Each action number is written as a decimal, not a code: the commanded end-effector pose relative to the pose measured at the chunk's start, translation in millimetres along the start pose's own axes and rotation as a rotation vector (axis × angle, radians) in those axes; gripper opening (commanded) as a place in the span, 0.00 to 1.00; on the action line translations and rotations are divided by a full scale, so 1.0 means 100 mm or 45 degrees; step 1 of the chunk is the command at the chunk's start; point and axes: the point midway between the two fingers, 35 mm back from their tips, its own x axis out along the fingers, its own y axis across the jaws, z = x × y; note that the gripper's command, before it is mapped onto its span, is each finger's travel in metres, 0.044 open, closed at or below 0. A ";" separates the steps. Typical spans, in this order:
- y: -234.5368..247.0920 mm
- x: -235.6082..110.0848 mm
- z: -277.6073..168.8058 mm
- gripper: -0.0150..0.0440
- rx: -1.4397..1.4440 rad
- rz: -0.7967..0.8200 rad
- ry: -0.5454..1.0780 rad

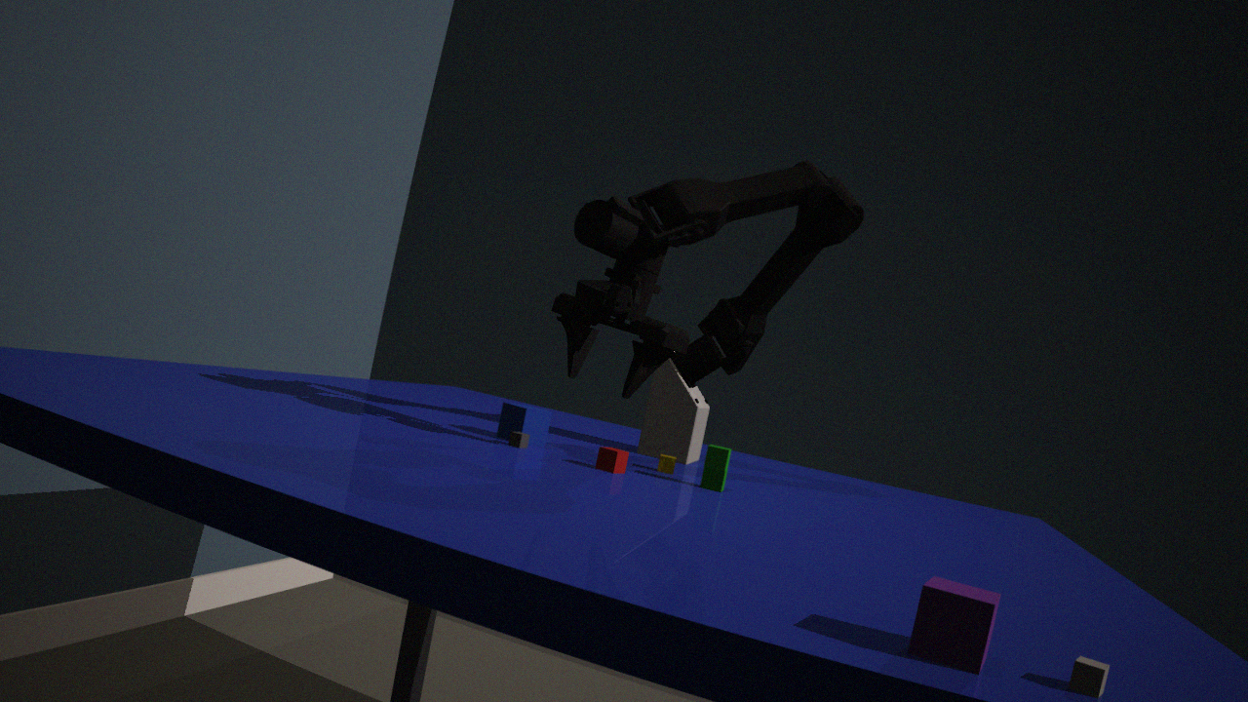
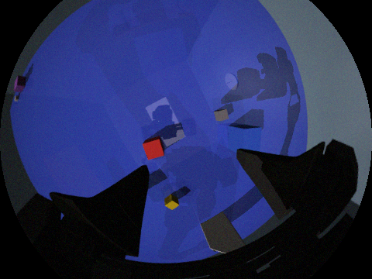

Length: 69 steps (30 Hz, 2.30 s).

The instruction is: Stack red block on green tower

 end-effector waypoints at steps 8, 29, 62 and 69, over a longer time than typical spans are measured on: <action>0.41 0.06 -0.02 1.00 -0.126 0.136 0.073; 0.48 0.59 -0.04 1.00 -0.126 0.138 0.074; 0.51 0.82 -0.05 0.96 -0.126 0.140 0.075; 0.51 0.82 -0.05 0.64 -0.126 0.140 0.075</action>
